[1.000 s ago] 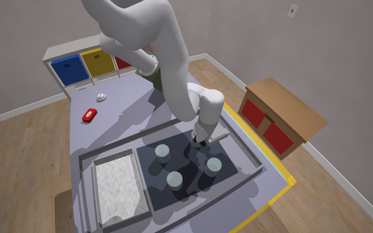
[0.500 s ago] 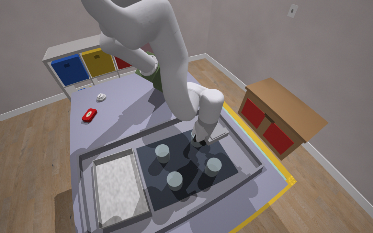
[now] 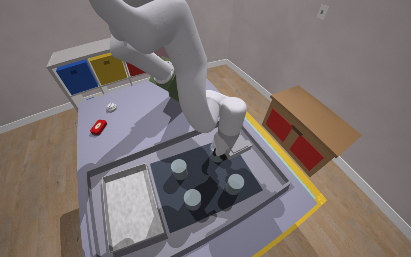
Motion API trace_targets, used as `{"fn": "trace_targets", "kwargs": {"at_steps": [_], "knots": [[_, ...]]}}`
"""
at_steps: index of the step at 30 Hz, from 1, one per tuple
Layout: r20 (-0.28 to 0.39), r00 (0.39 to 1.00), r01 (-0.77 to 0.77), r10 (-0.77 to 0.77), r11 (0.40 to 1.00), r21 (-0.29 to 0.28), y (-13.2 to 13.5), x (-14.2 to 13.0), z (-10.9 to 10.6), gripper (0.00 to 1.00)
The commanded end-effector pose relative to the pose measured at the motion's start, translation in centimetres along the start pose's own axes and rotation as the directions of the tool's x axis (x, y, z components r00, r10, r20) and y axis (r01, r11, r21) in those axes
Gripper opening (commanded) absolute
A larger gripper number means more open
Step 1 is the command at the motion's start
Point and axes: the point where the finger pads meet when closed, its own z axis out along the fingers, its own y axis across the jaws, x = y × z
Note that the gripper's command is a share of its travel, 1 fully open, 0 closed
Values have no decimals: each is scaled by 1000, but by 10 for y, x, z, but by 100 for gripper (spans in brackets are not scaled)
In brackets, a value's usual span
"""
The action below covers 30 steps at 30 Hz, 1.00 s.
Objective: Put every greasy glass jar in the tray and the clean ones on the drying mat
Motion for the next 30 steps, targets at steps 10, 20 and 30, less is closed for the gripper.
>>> {"fn": "trace_targets", "kwargs": {"at_steps": [10, 20, 30], "knots": [[-3, 1000, 0, 0, 1000, 3, -1, 0, -3, 0], [-3, 1000, 0, 0, 1000, 3, -1, -1, -4, 0], [-3, 1000, 0, 0, 1000, 3, -1, -3, -5, 0]]}}
